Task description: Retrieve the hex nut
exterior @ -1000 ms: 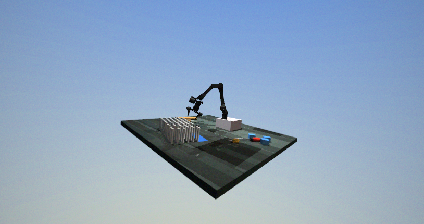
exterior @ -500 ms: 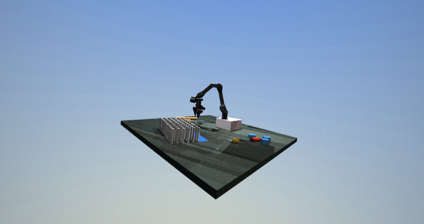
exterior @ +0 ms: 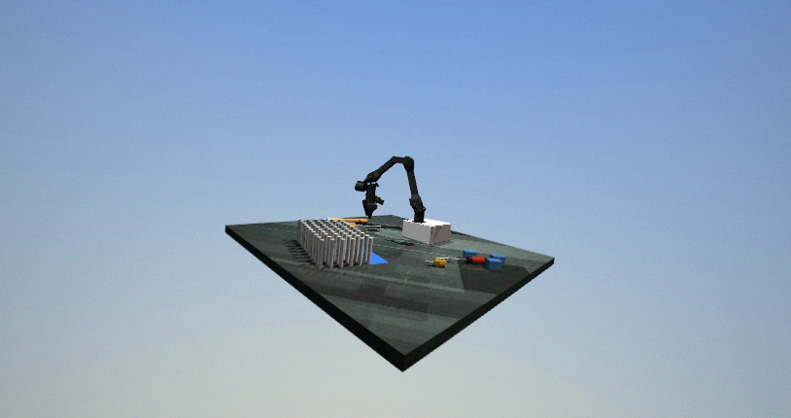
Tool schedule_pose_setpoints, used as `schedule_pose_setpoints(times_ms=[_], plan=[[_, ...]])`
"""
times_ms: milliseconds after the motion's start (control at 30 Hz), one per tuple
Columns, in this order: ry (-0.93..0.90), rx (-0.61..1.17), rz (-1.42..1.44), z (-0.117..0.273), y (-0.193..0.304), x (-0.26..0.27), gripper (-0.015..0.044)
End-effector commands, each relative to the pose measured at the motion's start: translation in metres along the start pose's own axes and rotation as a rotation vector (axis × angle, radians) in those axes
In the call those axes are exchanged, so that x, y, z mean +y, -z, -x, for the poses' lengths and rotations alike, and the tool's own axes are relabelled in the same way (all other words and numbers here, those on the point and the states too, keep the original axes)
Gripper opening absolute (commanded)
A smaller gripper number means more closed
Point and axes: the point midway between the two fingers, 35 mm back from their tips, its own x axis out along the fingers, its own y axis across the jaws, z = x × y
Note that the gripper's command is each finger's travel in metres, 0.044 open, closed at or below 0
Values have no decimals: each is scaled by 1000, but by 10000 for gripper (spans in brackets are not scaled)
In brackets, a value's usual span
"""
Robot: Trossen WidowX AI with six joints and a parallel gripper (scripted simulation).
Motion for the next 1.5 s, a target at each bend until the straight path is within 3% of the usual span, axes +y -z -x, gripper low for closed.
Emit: schedule_pose_setpoints(times_ms=[0, 200, 667, 1467], plan=[[8, -5, -6, -2, 1, 1, 440], [13, -4, 59, -1, 2, 1, 440], [99, 81, 1419, 2, 25, 5, 440], [81, 269, 2542, 5, 44, 7, 440]])
